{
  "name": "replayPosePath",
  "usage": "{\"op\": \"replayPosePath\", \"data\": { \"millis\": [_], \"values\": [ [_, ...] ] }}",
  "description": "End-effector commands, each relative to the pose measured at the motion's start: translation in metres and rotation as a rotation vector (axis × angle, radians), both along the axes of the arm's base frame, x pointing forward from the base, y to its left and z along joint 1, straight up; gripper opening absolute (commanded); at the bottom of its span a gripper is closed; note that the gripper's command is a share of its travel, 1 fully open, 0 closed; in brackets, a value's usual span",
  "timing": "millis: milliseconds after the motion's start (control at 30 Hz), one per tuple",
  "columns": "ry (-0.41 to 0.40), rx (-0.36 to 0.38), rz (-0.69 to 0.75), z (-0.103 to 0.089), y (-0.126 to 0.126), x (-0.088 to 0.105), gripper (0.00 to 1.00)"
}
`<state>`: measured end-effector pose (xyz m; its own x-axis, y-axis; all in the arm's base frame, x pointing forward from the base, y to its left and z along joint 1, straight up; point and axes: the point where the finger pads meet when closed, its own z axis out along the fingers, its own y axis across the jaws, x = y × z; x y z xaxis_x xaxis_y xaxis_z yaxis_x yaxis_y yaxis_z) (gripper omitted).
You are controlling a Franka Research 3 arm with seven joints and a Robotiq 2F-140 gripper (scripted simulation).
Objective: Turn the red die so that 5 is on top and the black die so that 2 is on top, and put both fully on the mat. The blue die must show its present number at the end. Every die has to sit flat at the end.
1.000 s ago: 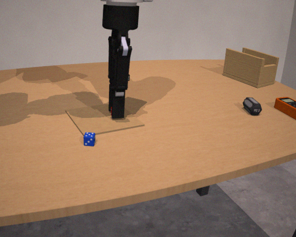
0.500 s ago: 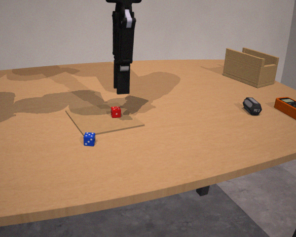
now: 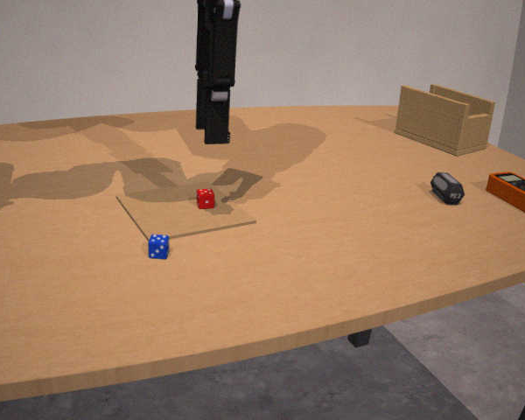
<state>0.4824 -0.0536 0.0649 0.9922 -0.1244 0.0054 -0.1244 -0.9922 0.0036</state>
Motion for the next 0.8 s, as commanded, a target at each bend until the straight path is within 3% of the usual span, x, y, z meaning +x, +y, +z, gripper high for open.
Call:
{"op": "replayPosePath", "data": {
  "millis": [0, 567, 700, 767],
  "values": [
    [0.011, 0.004, 0.011, 0.000, 0.001, -0.003, 1.00],
    [0.011, 0.002, 0.008, -0.001, 0.001, -0.003, 1.00],
    [0.013, 0.001, 0.022, -0.001, 0.013, 0.007, 1.00],
    [0.015, -0.003, 0.058, -0.002, 0.049, 0.032, 1.00]
  ]
}}
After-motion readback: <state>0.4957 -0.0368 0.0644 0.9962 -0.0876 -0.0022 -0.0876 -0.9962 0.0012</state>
